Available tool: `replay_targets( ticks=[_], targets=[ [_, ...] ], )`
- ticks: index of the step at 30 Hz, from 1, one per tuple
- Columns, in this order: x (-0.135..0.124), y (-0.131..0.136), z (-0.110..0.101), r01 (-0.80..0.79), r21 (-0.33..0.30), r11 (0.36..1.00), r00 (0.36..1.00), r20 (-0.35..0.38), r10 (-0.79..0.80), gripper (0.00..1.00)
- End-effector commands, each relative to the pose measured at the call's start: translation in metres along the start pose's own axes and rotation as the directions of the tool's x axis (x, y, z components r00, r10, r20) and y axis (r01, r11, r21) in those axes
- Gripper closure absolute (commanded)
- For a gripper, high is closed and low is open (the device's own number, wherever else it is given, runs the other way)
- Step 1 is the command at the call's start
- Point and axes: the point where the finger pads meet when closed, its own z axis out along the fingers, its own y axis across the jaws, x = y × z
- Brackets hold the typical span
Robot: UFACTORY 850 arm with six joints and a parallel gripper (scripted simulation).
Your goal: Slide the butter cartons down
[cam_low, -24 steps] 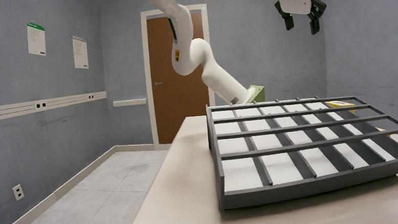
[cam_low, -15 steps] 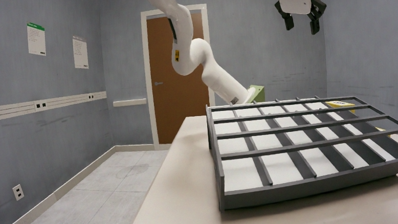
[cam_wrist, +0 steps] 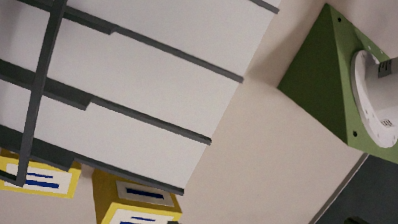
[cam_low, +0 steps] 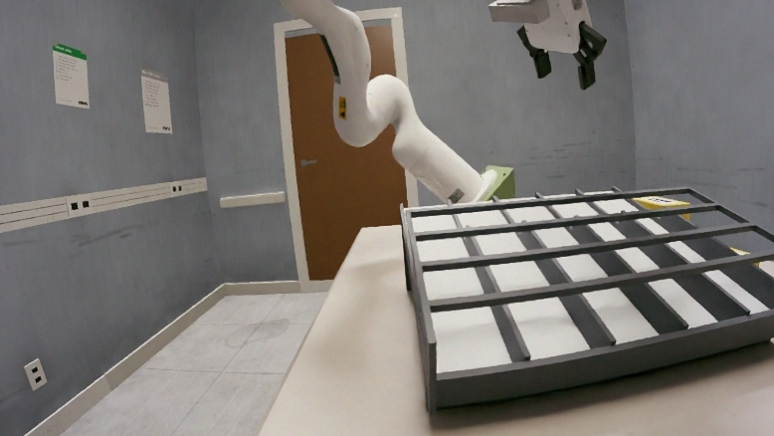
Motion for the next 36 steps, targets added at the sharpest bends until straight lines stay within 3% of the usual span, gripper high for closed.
replay_targets(
  ticks=[1,10,11,14,17,27,28,31,34,36],
  targets=[
    [0.0144,0.0518,0.0418,0.0,0.027,1.0,1.0,0.01,0.0,0.0],
    [0.0161,0.0578,0.0467,0.0,0.027,1.0,1.0,0.01,0.0,0.0],
    [0.0156,0.0555,0.0455,0.238,0.001,0.971,0.962,-0.135,-0.236,0.0],
    [0.0156,0.0555,0.0455,0.277,-0.005,0.961,0.949,-0.158,-0.274,0.0],
    [0.0156,0.0555,0.0455,0.415,-0.041,0.909,0.879,-0.241,-0.412,0.0],
    [0.0156,0.0555,0.0455,0.415,-0.041,0.909,0.879,-0.241,-0.412,0.0],
    [0.0156,0.0554,0.0454,0.606,-0.116,0.787,0.715,-0.354,-0.602,0.0],
    [0.0156,0.0554,0.0454,0.634,-0.131,0.762,0.681,-0.371,-0.631,0.0],
    [0.0156,0.0554,0.0454,0.724,-0.192,0.663,0.547,-0.425,-0.721,0.0],
    [0.0156,0.0554,0.0454,0.724,-0.192,0.663,0.547,-0.425,-0.721,0.0]
  ],
)
